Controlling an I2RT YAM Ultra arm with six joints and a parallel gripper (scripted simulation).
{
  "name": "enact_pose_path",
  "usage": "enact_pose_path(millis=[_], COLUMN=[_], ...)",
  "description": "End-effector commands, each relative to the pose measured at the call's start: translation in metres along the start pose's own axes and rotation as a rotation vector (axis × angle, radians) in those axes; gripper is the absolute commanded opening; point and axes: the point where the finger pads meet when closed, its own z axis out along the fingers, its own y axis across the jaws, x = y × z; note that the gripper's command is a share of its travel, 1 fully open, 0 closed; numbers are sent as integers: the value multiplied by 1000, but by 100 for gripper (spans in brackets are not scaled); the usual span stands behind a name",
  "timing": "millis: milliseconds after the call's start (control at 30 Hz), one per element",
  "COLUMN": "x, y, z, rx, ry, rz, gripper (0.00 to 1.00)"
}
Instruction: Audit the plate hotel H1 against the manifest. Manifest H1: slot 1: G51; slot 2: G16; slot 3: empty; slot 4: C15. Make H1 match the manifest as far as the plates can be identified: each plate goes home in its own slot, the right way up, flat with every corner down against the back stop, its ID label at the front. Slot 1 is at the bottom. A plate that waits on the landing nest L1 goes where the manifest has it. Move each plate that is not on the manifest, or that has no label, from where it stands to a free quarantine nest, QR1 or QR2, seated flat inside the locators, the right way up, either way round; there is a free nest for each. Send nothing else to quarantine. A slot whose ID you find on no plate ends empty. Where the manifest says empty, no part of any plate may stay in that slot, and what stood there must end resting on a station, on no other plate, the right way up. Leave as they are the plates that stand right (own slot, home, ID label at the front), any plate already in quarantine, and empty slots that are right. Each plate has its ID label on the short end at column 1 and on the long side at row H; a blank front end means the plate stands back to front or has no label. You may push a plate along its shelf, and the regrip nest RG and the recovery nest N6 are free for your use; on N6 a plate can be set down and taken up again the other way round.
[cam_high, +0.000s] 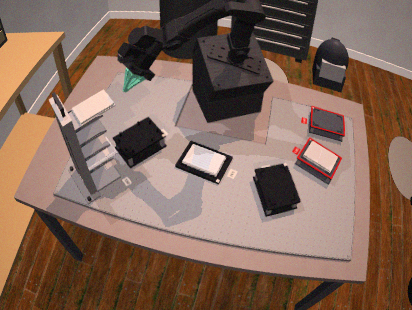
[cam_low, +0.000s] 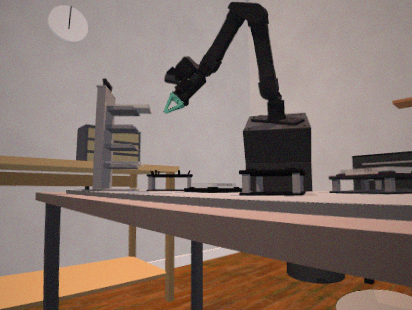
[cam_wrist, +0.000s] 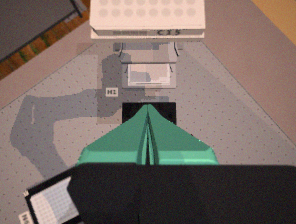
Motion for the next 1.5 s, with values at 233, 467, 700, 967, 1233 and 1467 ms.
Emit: enact_pose_path(millis=[233,467,700,967,1233,1467], x=[-17,-20,-24,-27,-31,-33], y=[0,0,0,0,0,0], z=[1,4,7,10,14,16], rx=[6,6,6,6,6,6], ry=[-32,-32,-32,-32,-33,-33], rz=[-19,-19,-19,-19,-19,-19], gripper=[0,0,0,0,0,0])
